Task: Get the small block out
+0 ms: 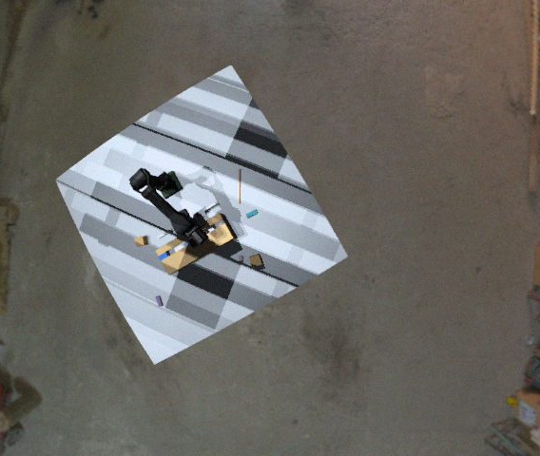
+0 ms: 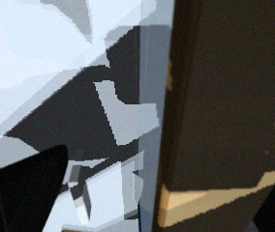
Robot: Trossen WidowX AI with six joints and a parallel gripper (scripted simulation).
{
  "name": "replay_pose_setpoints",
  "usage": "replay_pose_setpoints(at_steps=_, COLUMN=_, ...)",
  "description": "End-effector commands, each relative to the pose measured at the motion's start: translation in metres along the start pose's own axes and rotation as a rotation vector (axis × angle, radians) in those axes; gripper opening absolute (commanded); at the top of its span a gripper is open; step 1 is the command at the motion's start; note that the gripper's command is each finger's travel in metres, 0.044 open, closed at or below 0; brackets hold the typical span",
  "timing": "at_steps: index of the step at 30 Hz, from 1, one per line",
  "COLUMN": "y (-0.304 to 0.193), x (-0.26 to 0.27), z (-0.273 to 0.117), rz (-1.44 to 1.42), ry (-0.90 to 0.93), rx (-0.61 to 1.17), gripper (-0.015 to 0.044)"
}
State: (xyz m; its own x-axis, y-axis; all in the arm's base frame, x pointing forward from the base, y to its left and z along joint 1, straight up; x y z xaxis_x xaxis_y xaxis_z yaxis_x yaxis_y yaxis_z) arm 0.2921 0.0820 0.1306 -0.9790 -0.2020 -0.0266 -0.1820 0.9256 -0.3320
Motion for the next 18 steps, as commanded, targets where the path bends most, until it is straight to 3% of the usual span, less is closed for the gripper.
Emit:
replay_pose_setpoints(at_steps=1, y=-0.003, x=0.0, z=0.001, rz=0.003, ry=0.003, rx=0.001, gripper=0.04)
replay_pose_setpoints(at_steps=18, y=-0.019, x=0.001, z=0.007, rz=0.003, ry=0.003, rx=0.002, gripper=0.04)
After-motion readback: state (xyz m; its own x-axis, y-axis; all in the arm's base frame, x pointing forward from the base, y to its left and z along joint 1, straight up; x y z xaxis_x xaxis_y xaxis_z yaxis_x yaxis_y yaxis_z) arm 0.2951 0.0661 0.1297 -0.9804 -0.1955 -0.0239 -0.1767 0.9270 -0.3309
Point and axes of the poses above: the point midway between the two fingers, 35 mm back from their tips, its own z axis out along the fingers, its own x axis across the jaws, y = z × x, the point moved 3 cm from there along -z, back along the fingers, and after that the axes turned 1 degree about -z, right-handed, at the moved point
